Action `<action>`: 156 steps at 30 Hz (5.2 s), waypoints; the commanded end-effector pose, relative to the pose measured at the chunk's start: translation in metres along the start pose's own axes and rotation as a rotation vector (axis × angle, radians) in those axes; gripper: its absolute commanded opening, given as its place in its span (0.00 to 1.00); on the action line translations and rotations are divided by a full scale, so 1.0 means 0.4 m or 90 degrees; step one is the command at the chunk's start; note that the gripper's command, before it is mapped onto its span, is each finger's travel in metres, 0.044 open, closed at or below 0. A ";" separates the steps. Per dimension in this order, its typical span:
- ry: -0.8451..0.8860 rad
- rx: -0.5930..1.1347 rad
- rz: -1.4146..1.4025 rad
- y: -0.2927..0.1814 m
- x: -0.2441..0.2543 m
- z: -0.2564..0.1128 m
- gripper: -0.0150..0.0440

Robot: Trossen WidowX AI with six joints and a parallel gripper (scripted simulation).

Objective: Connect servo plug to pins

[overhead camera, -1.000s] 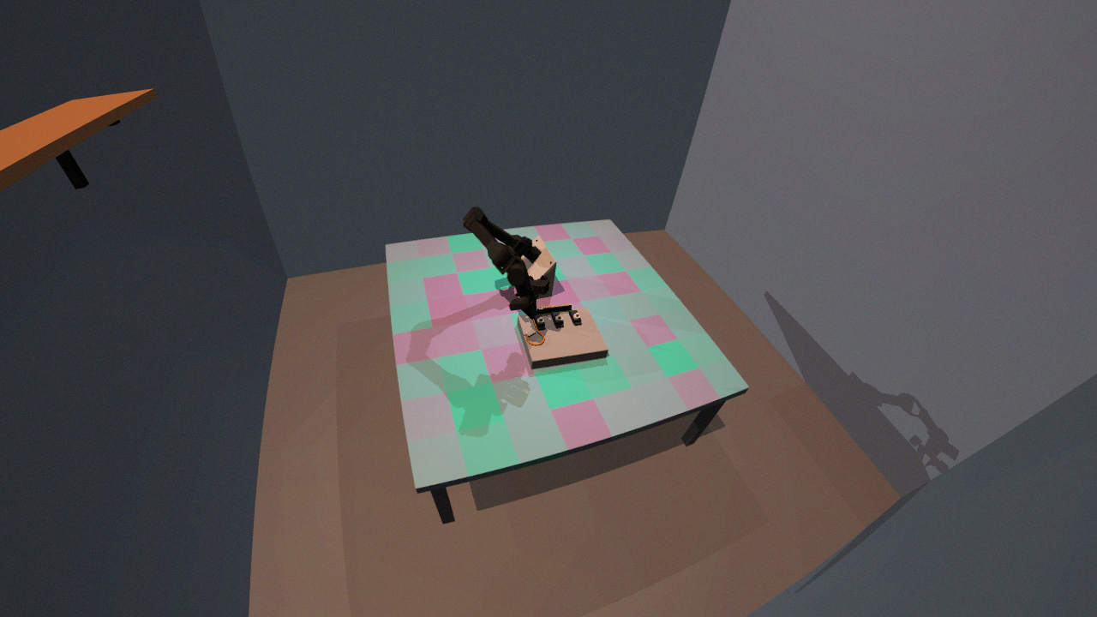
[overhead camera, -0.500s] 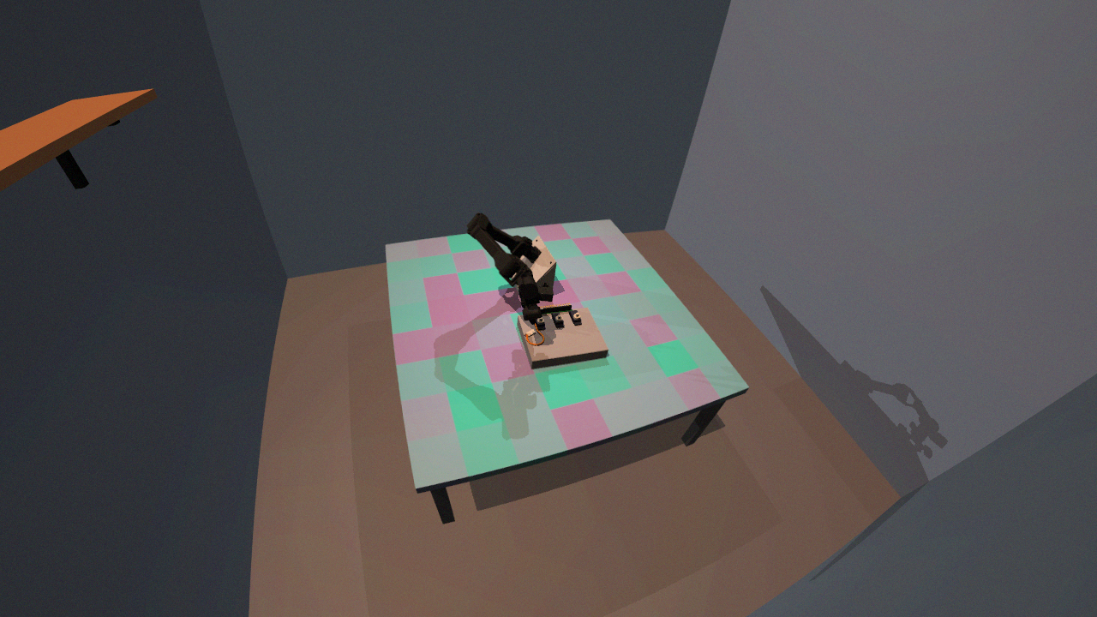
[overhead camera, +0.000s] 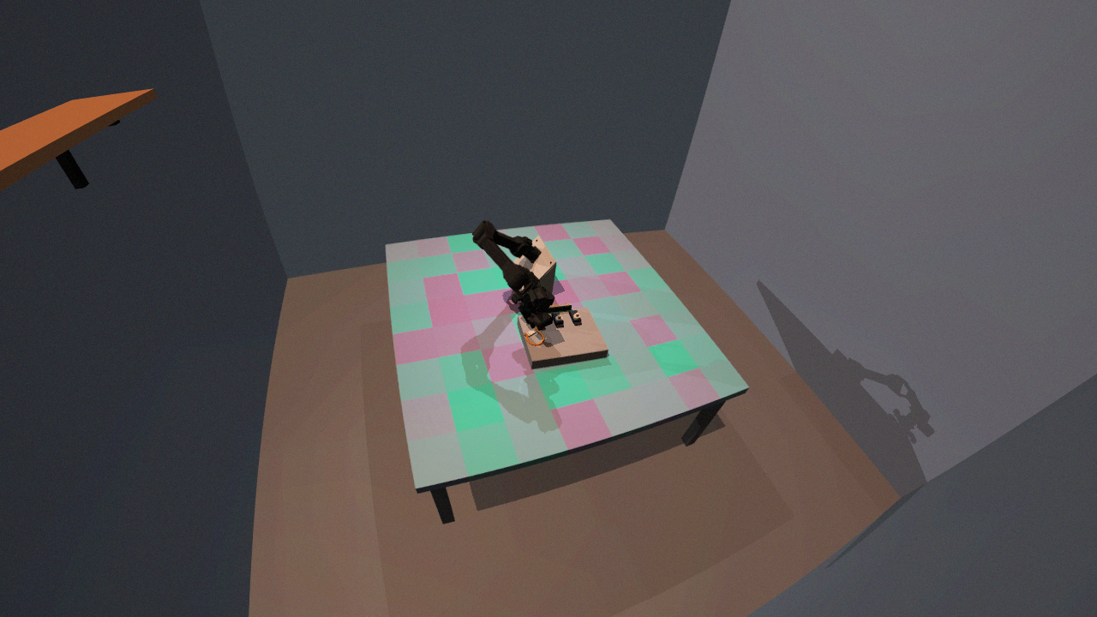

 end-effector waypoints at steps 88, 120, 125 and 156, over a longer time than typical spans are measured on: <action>0.030 0.016 0.511 0.185 0.134 -0.061 0.25; 0.022 0.037 1.078 0.319 0.319 -0.050 0.25; 0.018 0.042 1.166 0.336 0.350 -0.044 0.25; 0.014 0.046 1.212 0.305 0.295 0.056 0.25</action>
Point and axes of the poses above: the point midway between the two fingers, 35 mm back from their tips, its own z axis out along the fingers, its own x axis across the jaws, y = z × x, the point moved 10 cm from there along -z, back along the fingers, and after that the axes turned 1 degree about -z, right-handed, at the moved point
